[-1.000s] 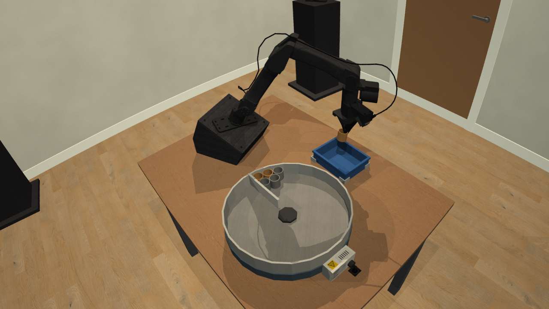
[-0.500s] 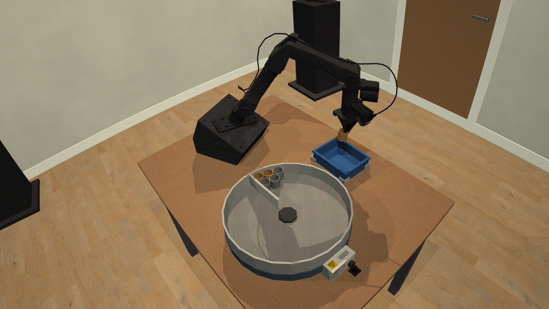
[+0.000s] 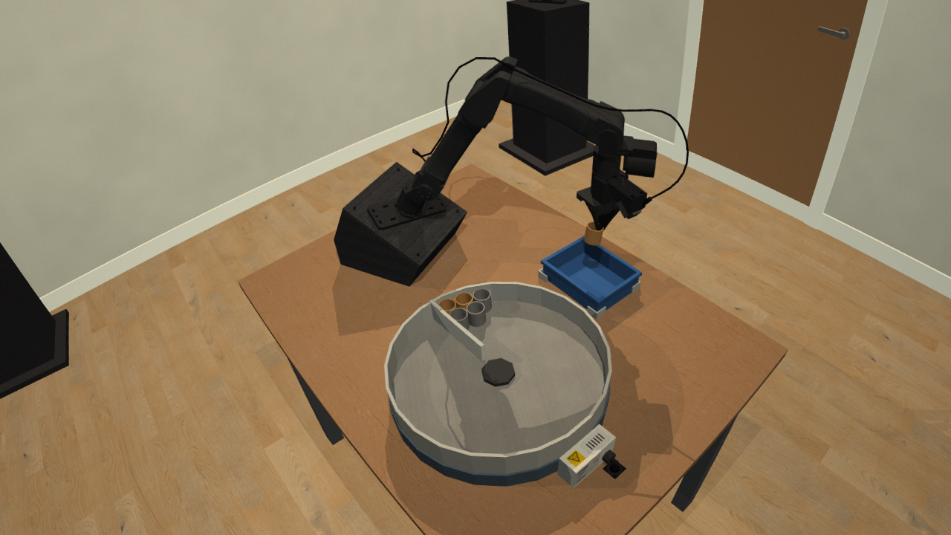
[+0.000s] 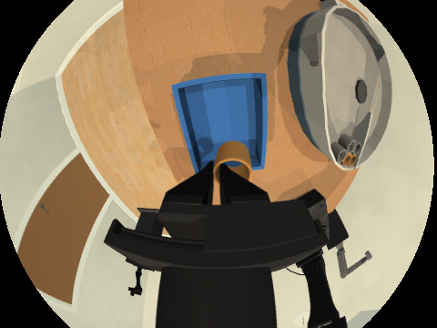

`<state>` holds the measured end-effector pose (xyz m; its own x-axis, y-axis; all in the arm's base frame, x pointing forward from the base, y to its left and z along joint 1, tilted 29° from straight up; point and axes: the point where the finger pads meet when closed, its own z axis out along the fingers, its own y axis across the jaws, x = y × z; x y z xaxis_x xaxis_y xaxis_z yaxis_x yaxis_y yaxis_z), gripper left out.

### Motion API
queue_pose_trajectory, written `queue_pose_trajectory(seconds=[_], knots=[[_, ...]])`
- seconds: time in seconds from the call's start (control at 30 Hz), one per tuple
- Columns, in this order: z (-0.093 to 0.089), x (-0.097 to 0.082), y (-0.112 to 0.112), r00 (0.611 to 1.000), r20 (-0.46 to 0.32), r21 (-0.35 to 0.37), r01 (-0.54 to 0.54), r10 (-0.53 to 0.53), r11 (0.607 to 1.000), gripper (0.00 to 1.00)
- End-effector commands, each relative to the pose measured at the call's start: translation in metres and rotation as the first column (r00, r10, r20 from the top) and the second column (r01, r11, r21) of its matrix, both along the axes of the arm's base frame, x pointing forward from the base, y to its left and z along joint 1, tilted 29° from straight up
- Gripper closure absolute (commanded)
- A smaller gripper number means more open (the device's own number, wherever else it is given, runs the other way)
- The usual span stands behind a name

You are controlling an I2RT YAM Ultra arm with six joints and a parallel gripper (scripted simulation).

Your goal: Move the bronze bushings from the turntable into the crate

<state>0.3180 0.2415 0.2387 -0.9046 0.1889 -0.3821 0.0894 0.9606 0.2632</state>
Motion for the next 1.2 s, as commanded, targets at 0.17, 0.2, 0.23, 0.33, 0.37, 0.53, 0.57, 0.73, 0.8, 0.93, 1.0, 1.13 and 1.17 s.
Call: queue_pose_trajectory(seconds=[0.17, 0.2, 0.23, 0.33, 0.37, 0.53, 0.57, 0.73, 0.8, 0.93, 1.0, 1.13, 1.17], knots=[[0.027, 0.001, -0.001, 0.998, 0.058, 0.034, 0.01, -0.012, 0.999, 1.0], [0.026, 0.002, 0.0, 0.998, 0.061, 0.036, 0.01, -0.013, 0.999, 1.0], [0.026, 0.006, 0.002, 0.997, 0.07, 0.043, 0.01, -0.013, 0.999, 1.0], [-0.005, 0.009, -0.001, 1.0, 0.021, -0.003, 0.016, -0.015, 1.0, 1.0], [-0.005, 0.009, -0.001, 1.0, 0.021, -0.003, 0.016, -0.015, 1.0, 1.0], [-0.024, 0.019, 0.003, 1.0, 0.019, -0.008, 0.012, -0.012, 1.0, 1.0], [-0.03, 0.022, 0.004, 1.0, 0.019, -0.008, 0.012, -0.012, 1.0, 1.0], [-0.05, 0.03, 0.013, 1.0, 0.019, 0.006, 0.001, -0.001, 1.0, 1.0], [-0.036, 0.034, 0.014, 0.998, 0.056, 0.038, 0.001, -0.003, 0.999, 1.0], [-0.029, 0.038, 0.017, 0.997, 0.075, 0.049, 0.001, -0.005, 0.999, 1.0], [-0.029, 0.037, 0.019, 0.997, 0.075, 0.049, -0.004, 0.0, 0.999, 1.0], [-0.029, 0.037, 0.019, 0.997, 0.074, 0.05, -0.003, -0.001, 0.999, 1.0], [-0.029, 0.037, 0.019, 0.997, 0.074, 0.05, -0.003, -0.001, 0.999, 1.0]])
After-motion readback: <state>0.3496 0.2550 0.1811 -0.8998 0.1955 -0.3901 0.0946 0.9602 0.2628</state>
